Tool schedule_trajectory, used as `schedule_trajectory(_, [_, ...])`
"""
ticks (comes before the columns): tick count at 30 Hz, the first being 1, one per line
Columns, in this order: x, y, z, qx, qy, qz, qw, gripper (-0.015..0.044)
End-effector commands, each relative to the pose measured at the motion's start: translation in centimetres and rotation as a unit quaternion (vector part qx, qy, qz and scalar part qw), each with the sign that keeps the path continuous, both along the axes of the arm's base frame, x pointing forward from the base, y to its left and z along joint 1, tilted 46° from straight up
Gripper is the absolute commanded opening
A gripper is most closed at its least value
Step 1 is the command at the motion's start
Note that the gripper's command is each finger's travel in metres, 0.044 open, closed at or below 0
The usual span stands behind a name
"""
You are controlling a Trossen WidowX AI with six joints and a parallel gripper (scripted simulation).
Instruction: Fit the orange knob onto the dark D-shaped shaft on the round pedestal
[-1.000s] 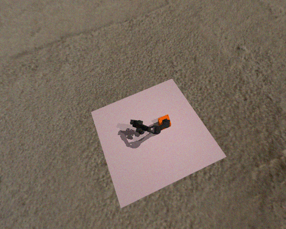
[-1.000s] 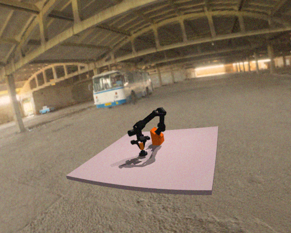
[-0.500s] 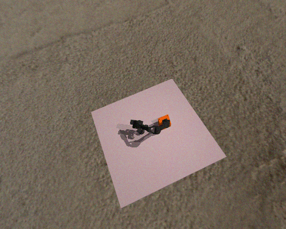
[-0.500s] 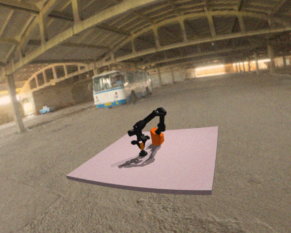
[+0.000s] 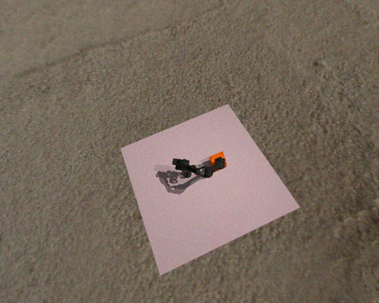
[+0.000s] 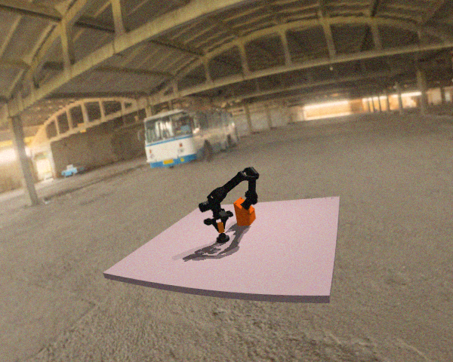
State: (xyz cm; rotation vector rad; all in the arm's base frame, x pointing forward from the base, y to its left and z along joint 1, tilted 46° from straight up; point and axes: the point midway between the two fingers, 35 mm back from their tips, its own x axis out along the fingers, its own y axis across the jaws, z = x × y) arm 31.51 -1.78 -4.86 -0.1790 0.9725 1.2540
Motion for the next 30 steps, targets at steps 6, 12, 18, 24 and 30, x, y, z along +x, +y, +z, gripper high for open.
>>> schedule_trajectory(6, [-0.09, -0.19, 0.24, 0.001, -0.001, -0.001, 1.0, 0.0])
schedule_trajectory(12, [-0.04, -0.25, 0.32, 0.001, -0.032, 0.029, 0.999, 0.0])
schedule_trajectory(18, [0.04, -0.14, 0.15, 0.002, -0.076, 0.072, 0.994, 0.0])
schedule_trajectory(24, [0.01, -0.04, 0.01, 0.002, -0.076, 0.072, 0.994, 0.0])
schedule_trajectory(30, [-0.08, 0.01, 0.01, 0.002, -0.076, 0.072, 0.994, 0.0])
